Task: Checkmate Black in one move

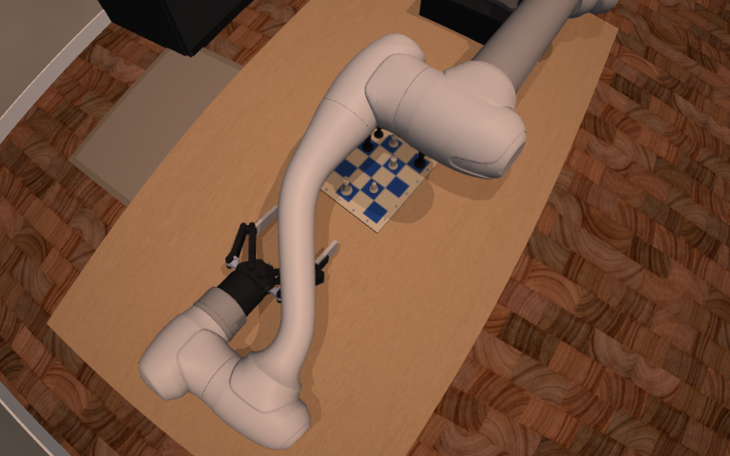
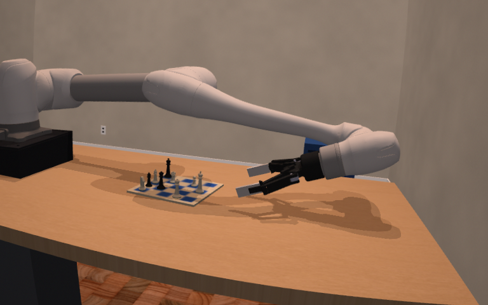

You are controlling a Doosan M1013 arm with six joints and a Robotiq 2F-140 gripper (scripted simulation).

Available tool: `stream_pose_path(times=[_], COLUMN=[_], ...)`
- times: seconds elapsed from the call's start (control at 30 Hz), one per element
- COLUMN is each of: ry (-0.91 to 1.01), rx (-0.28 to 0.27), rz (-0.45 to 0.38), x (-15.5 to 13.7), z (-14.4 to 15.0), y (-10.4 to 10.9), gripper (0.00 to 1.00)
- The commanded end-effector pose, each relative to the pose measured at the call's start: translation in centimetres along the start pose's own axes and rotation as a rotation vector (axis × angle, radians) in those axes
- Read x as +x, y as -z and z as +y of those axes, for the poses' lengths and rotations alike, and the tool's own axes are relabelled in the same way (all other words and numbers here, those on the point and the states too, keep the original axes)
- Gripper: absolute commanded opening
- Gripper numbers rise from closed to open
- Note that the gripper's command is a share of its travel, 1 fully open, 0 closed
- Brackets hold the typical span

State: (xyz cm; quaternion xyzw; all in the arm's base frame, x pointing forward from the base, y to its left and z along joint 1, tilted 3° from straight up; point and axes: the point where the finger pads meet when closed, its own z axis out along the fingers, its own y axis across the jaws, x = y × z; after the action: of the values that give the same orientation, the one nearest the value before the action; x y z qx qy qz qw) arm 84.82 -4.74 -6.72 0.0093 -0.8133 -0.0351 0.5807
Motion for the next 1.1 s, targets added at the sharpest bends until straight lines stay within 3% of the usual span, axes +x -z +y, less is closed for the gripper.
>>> stream_pose_path(times=[0.0, 1.07], ry=[0.000, 0.000], rx=[0.000, 0.000], rz=[0.000, 0.000], x=[0.03, 0.03], z=[0.01, 0.01], y=[0.02, 0.02], gripper=[1.00, 1.00])
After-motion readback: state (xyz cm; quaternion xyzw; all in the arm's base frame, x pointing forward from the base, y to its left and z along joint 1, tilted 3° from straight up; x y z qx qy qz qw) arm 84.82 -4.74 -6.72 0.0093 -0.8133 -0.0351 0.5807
